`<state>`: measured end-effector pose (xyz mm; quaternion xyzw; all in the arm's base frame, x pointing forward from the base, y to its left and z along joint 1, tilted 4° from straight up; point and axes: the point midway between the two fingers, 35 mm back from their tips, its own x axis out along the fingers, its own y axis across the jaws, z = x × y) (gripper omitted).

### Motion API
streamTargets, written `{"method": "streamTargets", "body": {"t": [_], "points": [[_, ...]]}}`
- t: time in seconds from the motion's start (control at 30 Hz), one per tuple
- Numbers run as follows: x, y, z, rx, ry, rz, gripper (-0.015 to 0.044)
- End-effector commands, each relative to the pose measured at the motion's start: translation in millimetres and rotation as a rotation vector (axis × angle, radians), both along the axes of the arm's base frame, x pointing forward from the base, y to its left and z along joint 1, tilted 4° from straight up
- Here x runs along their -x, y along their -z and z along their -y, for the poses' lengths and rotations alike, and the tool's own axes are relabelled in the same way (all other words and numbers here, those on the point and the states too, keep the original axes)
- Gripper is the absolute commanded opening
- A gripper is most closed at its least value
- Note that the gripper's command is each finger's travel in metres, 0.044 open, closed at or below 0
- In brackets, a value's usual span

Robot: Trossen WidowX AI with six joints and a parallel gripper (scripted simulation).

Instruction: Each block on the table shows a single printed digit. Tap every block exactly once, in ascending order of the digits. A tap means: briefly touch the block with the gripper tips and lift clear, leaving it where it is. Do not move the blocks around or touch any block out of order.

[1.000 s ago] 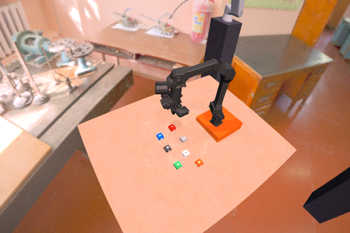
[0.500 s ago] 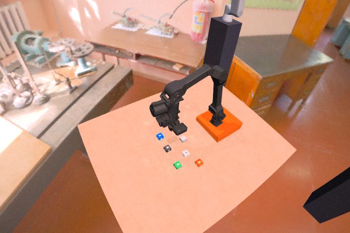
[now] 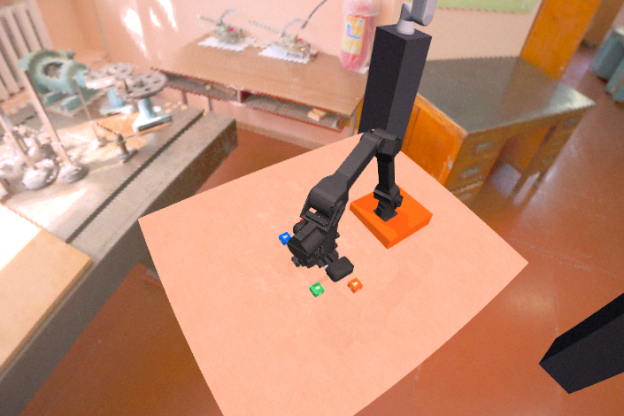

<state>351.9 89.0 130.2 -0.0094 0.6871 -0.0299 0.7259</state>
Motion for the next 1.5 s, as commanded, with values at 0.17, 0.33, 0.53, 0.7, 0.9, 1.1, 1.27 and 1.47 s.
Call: {"method": "streamTargets", "body": {"t": [0.17,0.33,0.53,0.7,0.9,1.1,1.27,1.47], "points": [[-7.0,77.1,5.9,0.001,0.015,0.009,0.002],[-7.0,77.1,5.9,0.001,0.015,0.009,0.002],[-7.4,81.0,6.1,0.001,0.015,0.009,0.002],[-8.1,89.0,6.6,0.002,0.015,0.009,0.002],[-8.6,98.5,7.2,0.002,0.015,0.009,0.002],[-8.8,106.9,7.7,0.002,0.015,0.009,0.002],[-8.9,101.3,7.2,0.0,0.02,0.009,0.002],[-7.0,77.1,5.9,0.001,0.015,0.009,0.002]]}}
